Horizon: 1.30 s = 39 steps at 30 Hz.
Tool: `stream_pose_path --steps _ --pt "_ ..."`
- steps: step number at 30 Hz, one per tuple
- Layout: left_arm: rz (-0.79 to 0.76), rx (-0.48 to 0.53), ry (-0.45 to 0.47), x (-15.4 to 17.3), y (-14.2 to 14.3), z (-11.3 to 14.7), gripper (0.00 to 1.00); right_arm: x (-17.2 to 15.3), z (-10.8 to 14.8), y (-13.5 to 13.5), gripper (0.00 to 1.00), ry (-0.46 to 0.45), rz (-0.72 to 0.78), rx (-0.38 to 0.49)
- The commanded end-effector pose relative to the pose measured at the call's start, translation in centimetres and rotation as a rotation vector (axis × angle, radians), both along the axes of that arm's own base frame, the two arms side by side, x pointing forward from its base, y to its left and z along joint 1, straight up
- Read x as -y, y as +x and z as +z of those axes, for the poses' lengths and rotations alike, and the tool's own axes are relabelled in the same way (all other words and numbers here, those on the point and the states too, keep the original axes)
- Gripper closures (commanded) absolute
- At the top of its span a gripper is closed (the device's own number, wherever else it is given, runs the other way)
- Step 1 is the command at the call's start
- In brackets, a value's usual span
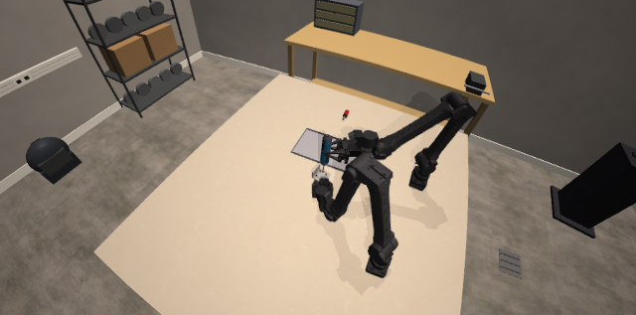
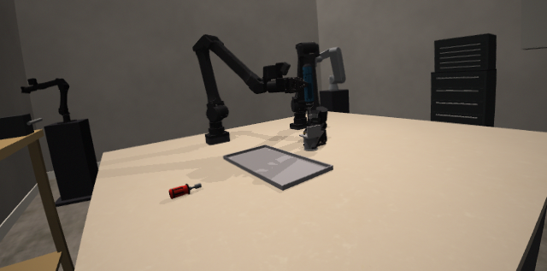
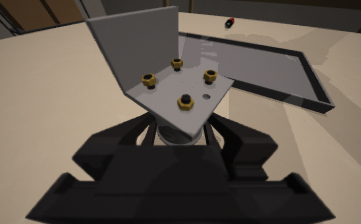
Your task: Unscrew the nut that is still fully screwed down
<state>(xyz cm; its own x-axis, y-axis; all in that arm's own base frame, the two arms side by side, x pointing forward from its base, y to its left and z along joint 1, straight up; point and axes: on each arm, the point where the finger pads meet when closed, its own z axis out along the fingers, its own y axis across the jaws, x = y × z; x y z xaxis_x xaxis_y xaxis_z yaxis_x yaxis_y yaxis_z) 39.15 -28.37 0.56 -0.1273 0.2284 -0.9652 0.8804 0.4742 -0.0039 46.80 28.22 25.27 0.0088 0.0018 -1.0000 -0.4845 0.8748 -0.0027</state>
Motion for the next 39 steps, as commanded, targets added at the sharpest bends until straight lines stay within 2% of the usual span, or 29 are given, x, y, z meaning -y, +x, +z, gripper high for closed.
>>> stream_pose_path --steps 1,13,22,25,27,29,31,34,36,39 --pt "-0.012 0.038 -0.021 0.7 0.0 1.4 0.41 -0.8 4.7 0.1 0.58 0.049 0.008 0.098" --pt "-0.012 0.038 -0.021 0.7 0.0 1.4 0.41 -0.6 3.8 -0.2 0.58 0.039 0.009 0.082" --pt "-0.012 0.038 -0.021 0.7 0.0 1.4 0.41 -0.7 4.1 -0.1 0.58 0.043 0.009 0.087" --pt "-0.012 0.038 -0.021 0.7 0.0 1.4 0.41 -0.7 2.0 -0.1 0.58 0.025 0.009 0.06" --pt "-0.012 0.038 -0.021 0.7 0.0 1.4 0.41 -1.0 1.7 0.3 0.58 0.026 0.009 0.061" --pt "-0.012 0.038 -0.021 0.7 0.0 1.4 0.41 -0.4 1.9 -0.5 0.58 0.03 0.008 0.067" --pt "-0.012 0.038 -0.021 0.7 0.0 1.4 0.41 -1.0 3.5 0.3 0.58 0.049 0.008 0.097" --pt "-0.012 0.038 -0.021 0.7 0.0 1.4 0.41 -1.1 1.5 0.5 0.58 0.032 0.009 0.071" --pt "-0.012 0.038 -0.021 0.7 0.0 1.4 0.41 -0.9 3.1 0.1 0.58 0.049 0.008 0.097" --pt "-0.012 0.038 -0.021 0.7 0.0 1.4 0.41 -0.9 3.1 0.1 0.58 0.049 0.008 0.097"
